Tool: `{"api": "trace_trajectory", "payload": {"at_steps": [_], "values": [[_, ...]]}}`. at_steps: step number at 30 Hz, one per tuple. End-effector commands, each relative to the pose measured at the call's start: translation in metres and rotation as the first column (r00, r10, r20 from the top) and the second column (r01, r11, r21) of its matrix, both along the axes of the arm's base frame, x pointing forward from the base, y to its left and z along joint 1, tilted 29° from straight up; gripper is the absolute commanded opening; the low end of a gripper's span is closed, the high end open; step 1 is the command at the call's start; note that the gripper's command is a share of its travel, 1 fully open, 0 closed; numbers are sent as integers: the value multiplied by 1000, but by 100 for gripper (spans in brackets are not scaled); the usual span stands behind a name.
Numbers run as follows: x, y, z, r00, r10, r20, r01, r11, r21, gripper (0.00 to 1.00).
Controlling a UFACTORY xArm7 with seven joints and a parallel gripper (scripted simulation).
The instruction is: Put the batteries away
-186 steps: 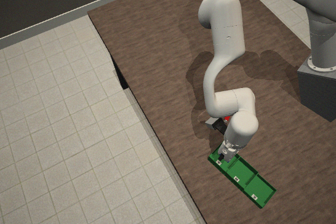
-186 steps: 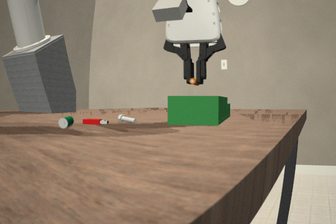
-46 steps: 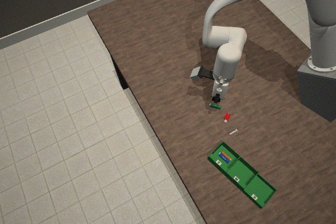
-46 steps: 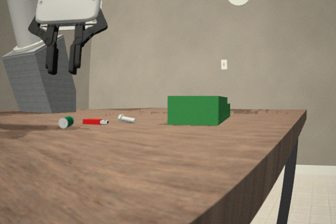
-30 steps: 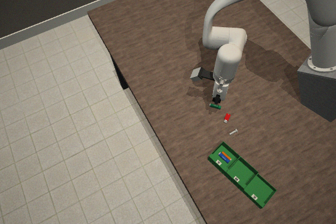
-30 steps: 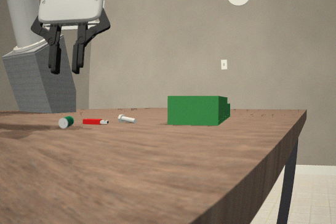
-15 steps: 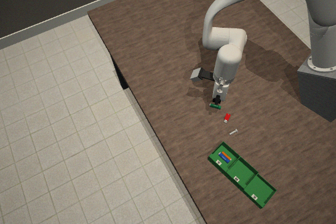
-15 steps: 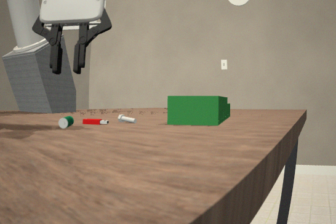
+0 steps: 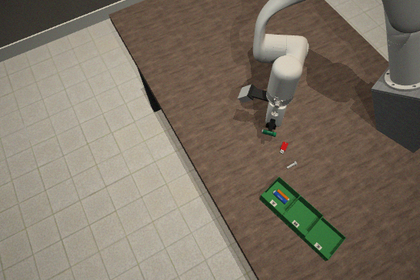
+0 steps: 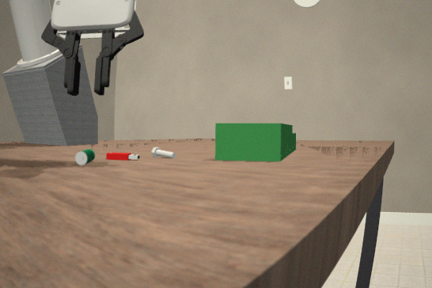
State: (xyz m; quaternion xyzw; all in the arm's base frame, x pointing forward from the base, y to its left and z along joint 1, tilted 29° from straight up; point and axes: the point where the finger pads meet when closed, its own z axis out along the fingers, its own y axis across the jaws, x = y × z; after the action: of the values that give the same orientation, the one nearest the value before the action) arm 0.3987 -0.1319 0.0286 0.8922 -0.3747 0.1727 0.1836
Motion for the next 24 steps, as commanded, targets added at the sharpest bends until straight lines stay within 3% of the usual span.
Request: {"api": "trace_trajectory", "payload": {"at_steps": [1,8,20,24], "values": [[1,1,1,1000,2,2,-2,1000,0,28],[3,-5,-10,1000,2,2,-2,1000,0,28],[12,-26,-51,1000,2,2,-2,1000,0,28],[13,-27,-53,1000,2,2,-2,1000,0,28]]}}
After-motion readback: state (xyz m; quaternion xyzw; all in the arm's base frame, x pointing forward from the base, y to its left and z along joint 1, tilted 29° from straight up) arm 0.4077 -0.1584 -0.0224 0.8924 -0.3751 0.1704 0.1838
